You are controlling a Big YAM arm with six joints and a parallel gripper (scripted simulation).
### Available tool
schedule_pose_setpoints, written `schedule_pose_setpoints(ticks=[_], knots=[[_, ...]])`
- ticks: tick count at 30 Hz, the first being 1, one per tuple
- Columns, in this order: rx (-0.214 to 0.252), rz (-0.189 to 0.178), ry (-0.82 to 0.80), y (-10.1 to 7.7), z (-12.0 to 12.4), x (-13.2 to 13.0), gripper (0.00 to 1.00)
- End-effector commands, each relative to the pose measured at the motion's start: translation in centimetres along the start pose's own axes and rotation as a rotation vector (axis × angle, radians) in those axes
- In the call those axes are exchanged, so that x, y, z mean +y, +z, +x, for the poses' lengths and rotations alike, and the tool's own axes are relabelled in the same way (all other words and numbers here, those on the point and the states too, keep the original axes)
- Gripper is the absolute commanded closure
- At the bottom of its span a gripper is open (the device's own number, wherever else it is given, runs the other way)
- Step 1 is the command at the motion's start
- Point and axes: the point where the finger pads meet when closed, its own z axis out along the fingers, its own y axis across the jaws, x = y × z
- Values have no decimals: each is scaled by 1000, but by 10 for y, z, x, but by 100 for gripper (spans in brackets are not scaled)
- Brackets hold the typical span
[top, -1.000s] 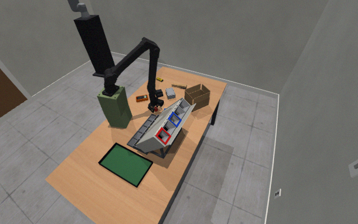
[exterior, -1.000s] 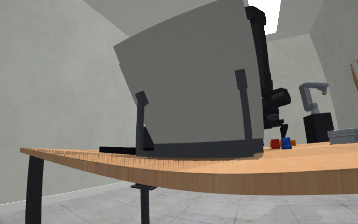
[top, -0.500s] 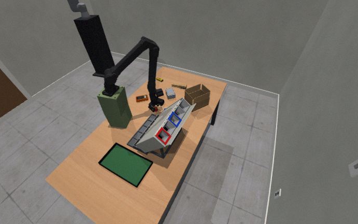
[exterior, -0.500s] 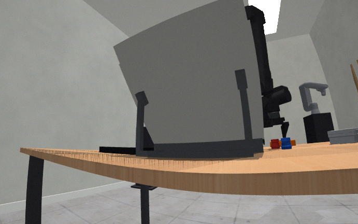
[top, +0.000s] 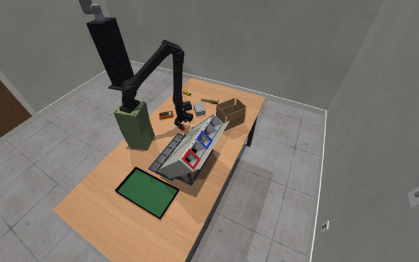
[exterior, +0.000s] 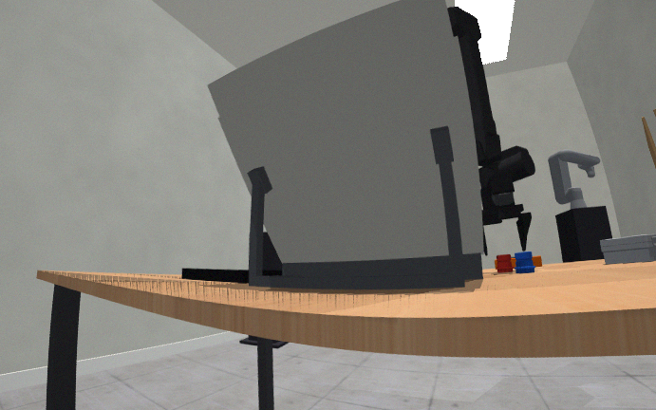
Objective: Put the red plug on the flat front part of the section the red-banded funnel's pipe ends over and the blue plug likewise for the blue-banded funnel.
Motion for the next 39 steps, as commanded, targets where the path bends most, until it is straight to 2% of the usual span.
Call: schedule_pose_setpoints(ticks=[1, 39], knots=[[3, 4, -2, -3, 7, -3, 13], [2, 2, 3, -2, 9, -1, 13]])
